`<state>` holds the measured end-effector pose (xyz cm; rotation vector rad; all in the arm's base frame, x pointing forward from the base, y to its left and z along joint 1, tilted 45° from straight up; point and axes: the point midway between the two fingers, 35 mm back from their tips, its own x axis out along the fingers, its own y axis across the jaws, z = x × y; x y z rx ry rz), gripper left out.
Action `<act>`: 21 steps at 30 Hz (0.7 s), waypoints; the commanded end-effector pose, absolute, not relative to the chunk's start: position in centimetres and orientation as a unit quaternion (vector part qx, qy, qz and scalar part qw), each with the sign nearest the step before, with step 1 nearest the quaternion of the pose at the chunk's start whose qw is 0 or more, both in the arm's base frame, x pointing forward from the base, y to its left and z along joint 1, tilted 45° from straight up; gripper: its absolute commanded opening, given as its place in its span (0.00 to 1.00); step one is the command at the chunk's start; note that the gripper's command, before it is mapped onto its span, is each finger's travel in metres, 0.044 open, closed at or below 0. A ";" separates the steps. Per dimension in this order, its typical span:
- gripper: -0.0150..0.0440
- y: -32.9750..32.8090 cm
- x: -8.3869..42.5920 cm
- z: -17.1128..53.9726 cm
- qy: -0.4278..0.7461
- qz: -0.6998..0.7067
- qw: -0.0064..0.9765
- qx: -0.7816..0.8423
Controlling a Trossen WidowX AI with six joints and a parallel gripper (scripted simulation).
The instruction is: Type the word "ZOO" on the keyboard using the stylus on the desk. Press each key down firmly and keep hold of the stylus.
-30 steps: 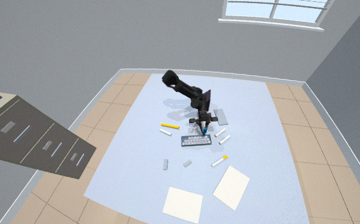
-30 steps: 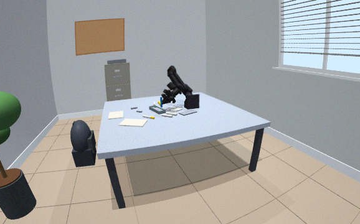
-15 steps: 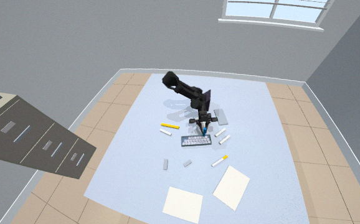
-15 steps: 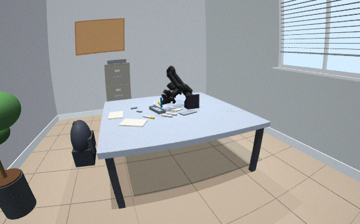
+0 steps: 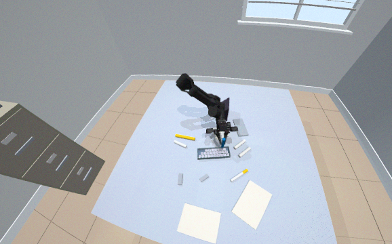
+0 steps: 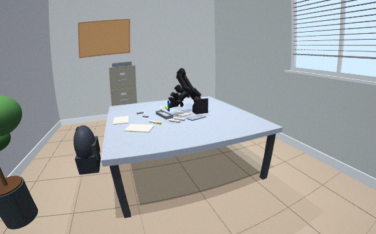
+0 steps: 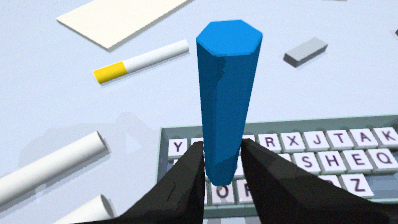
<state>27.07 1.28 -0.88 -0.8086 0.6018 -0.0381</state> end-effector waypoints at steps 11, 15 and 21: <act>0.39 2.9 27.2 1.1 0.286 -0.021 0.877 -0.385; 0.39 2.9 27.1 0.9 0.286 -0.018 0.877 -0.387; 0.29 2.9 27.1 0.9 0.286 -0.018 0.877 -0.387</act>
